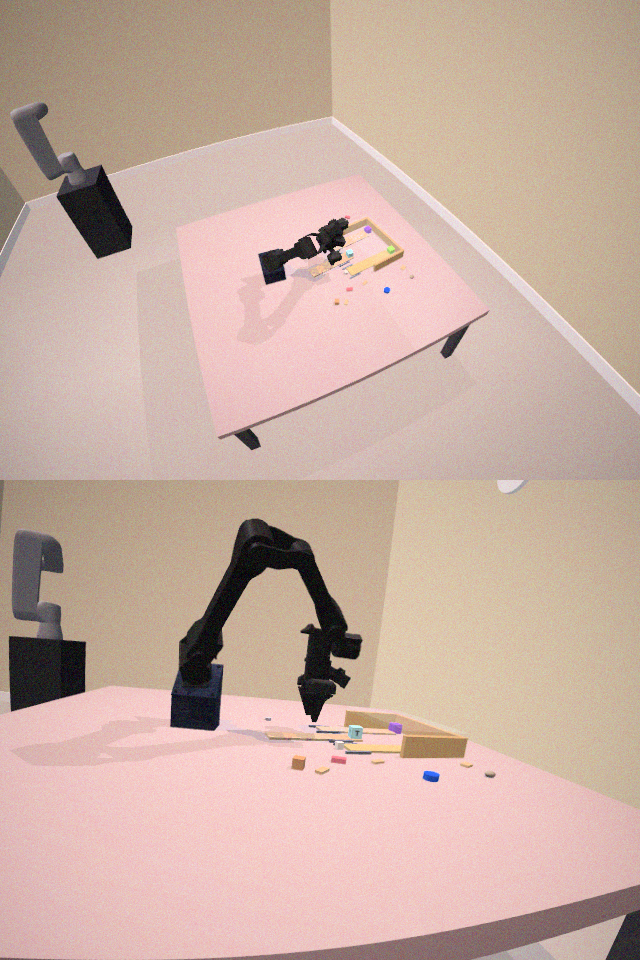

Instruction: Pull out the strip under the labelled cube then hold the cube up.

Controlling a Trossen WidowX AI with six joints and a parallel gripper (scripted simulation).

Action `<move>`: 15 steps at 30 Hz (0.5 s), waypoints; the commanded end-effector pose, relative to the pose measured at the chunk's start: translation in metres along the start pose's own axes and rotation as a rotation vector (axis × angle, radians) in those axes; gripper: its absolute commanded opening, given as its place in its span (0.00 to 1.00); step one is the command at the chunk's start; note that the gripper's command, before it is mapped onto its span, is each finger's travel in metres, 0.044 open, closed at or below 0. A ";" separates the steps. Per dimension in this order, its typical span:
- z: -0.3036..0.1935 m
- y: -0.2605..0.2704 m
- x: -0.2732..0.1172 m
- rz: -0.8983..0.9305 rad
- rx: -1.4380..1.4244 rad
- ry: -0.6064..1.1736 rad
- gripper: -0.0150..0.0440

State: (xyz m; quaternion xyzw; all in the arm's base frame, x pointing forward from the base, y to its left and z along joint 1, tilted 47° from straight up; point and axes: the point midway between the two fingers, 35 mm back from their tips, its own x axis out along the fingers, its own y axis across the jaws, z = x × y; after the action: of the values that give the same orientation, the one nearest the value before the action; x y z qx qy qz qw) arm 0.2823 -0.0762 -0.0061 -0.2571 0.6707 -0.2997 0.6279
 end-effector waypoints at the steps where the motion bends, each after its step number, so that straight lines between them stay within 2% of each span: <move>1: 0.015 0.001 -0.002 0.001 0.003 -0.002 1.00; 15: 0.068 0.008 -0.008 0.001 0.004 -0.004 1.00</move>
State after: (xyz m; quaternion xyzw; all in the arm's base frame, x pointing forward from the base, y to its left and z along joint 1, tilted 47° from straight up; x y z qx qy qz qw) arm 0.3404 -0.0708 -0.0089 -0.2553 0.6695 -0.3009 0.6293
